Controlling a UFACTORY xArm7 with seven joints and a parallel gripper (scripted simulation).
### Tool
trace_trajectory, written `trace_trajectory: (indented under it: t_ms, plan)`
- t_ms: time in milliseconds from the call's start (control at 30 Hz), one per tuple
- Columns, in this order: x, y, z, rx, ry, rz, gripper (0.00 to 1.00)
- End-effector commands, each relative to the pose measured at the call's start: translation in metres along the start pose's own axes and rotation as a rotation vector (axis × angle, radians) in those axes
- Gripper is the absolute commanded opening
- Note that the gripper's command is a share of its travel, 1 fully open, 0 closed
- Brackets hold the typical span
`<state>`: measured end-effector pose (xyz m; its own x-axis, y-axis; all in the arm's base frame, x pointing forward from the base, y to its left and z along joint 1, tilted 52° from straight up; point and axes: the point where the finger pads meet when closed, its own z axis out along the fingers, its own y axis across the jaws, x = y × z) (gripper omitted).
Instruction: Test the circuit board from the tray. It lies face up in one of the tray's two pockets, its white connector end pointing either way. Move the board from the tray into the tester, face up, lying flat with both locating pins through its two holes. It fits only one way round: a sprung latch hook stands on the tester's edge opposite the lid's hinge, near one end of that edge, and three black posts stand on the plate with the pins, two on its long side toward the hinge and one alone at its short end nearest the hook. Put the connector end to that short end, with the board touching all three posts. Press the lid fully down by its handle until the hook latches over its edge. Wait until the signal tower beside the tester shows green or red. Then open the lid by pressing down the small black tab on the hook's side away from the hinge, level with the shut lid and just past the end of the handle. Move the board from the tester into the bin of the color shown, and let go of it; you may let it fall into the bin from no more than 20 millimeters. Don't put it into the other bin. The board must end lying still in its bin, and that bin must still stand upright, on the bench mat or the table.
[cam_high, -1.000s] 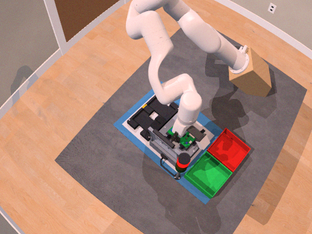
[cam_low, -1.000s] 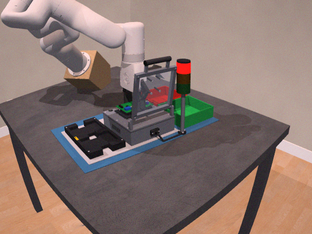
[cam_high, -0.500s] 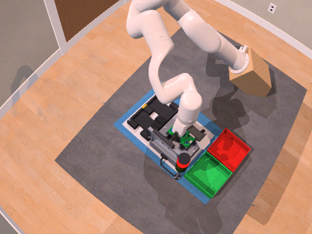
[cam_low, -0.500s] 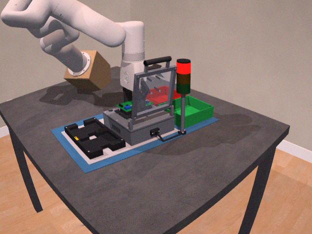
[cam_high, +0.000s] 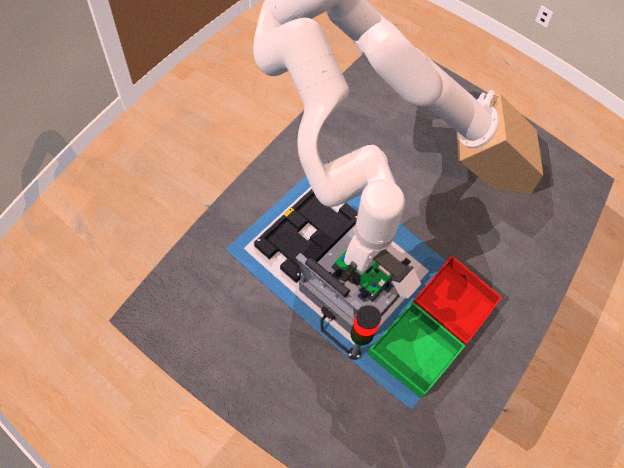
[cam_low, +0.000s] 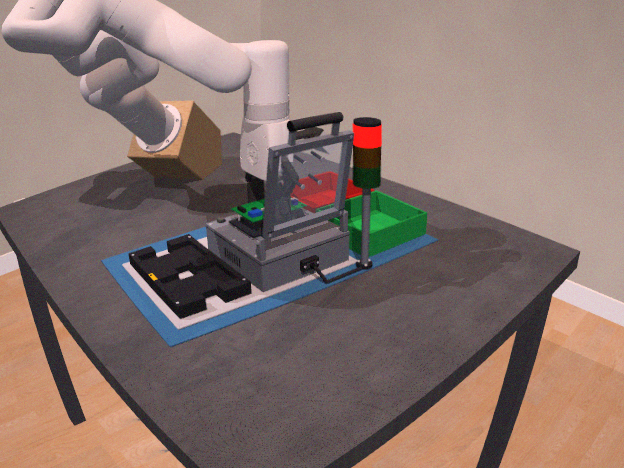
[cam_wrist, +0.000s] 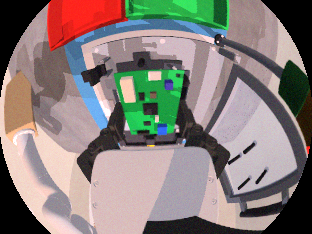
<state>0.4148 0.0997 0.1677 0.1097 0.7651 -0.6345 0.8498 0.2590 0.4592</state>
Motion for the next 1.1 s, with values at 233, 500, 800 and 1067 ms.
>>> trace_trajectory:
  t_ms: [233,500,800,1067]
  plan:
    - [0.001,0.001,-0.008,-0.004,0.002,-0.001,0.79]
    - [0.001,0.001,-0.023,-0.004,0.002,-0.001,0.79]
    - [0.001,0.001,-0.059,-0.004,0.002,-0.001,0.79]
    - [0.001,0.001,-0.077,-0.004,0.002,-0.001,0.79]
